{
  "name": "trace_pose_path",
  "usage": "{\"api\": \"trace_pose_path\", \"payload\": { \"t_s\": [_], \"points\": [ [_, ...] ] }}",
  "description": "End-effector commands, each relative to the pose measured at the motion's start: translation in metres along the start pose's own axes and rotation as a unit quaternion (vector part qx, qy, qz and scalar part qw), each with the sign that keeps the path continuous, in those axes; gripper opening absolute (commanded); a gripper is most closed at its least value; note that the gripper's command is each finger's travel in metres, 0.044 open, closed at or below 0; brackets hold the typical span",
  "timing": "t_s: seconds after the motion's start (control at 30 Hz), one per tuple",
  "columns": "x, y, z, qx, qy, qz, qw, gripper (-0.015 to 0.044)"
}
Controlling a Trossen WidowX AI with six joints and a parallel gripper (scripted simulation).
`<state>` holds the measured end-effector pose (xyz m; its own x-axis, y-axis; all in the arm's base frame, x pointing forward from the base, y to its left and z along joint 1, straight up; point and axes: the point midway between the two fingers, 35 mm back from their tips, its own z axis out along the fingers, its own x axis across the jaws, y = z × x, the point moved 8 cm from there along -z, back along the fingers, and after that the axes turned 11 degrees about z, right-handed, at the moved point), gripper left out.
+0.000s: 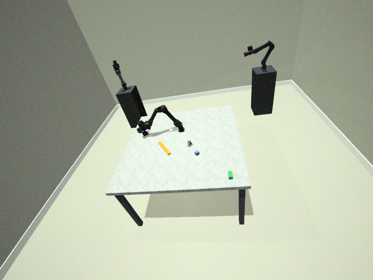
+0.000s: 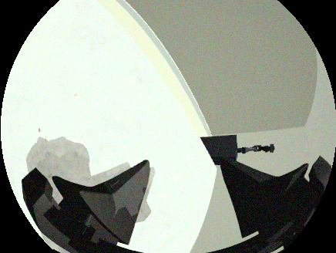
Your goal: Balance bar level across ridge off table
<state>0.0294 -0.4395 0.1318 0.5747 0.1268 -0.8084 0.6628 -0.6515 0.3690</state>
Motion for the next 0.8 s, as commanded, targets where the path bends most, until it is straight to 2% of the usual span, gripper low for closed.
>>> {"api": "trace_pose_path", "payload": {
  "t_s": [0.0,0.4,0.77],
  "points": [
    [0.012,0.018,-0.019,-0.024,0.043,-0.041,0.998,0.0315],
    [0.056,0.052,-0.084,-0.078,0.172,-0.169,0.967,0.0315],
    [0.090,0.064,-0.153,-0.119,0.281,-0.286,0.908,0.0315]
  ]
}}
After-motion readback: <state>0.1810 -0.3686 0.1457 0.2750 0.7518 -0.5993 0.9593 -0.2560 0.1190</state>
